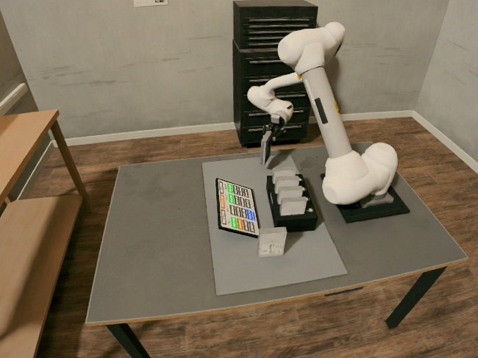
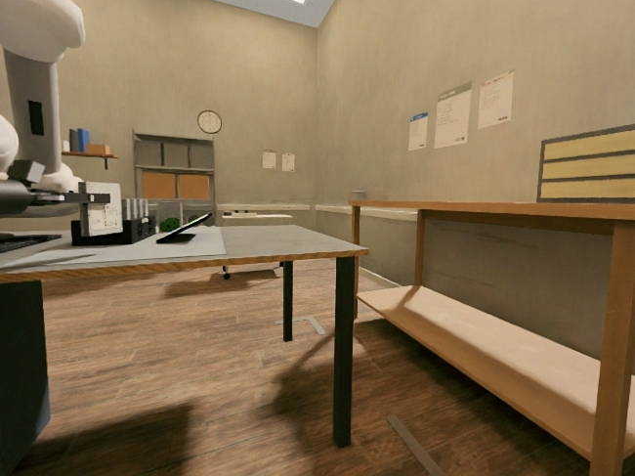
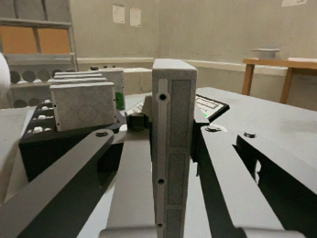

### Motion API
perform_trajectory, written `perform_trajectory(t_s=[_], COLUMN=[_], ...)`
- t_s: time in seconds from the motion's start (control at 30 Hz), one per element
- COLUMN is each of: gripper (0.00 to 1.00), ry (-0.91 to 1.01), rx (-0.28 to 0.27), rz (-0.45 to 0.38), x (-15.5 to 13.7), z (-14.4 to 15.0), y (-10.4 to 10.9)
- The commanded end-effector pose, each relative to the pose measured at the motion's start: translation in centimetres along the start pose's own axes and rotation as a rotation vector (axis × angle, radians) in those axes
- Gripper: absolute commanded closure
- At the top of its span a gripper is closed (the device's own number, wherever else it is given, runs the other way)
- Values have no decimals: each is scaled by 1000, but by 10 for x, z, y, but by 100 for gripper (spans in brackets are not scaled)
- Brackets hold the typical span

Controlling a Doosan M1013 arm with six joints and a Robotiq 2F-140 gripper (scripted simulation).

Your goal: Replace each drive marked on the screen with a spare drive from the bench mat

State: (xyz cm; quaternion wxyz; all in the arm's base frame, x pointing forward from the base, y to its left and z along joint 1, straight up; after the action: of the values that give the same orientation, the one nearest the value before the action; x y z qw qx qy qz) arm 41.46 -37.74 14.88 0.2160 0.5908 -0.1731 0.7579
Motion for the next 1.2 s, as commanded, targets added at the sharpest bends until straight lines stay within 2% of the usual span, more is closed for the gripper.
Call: perform_trajectory(t_s=[0.0, 1.17], gripper=[90, 90], ry=[1, 1], rx=[0, 0], rz=[0, 0], x=[-3, -43], z=[-1, -10], y=[0, 0])
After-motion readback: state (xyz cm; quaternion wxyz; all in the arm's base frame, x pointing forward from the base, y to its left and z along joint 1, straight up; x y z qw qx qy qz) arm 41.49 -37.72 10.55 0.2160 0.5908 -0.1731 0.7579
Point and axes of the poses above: the point where the finger pads meet when closed, its own y axis back along the fingers, its own z axis across the jaws, x = y × z, the point moved 6 cm from there along y, back along the fingers, and after that the axes turned 14 degrees about y, right-handed, at the moved point
